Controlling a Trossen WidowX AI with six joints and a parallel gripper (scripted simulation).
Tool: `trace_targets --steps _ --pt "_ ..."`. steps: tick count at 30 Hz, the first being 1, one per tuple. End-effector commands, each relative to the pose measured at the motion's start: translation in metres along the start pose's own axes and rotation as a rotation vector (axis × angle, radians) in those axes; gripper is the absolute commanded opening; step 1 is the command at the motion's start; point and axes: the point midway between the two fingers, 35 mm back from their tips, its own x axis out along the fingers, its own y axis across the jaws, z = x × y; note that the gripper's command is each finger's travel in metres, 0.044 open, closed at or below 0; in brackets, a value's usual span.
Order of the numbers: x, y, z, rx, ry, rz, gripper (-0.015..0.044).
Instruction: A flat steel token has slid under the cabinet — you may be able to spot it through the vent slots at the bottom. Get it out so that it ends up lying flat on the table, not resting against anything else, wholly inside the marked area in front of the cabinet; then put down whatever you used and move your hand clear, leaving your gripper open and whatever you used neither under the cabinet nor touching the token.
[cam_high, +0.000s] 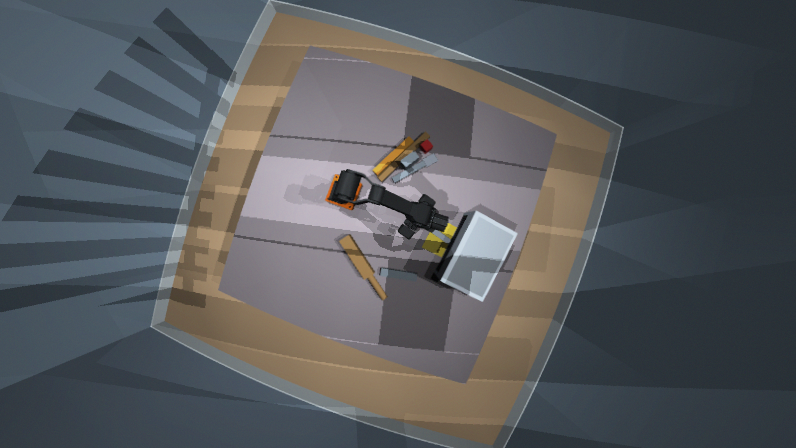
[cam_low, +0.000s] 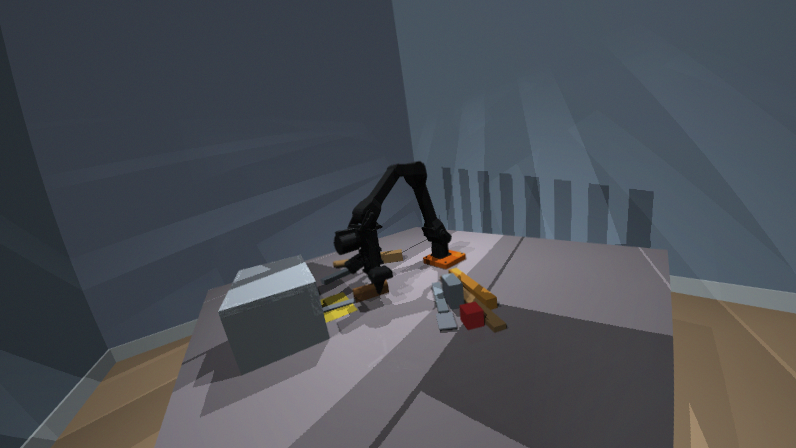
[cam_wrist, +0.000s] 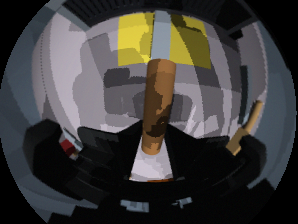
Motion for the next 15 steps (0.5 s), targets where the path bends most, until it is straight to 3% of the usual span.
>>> trace_targets --steps 1,15 --pt "0.001 0.000 -0.007 0.002 0.003 -0.001 0.0000" --pt "0.001 0.000 -0.022 0.002 0.004 -0.001 0.0000"
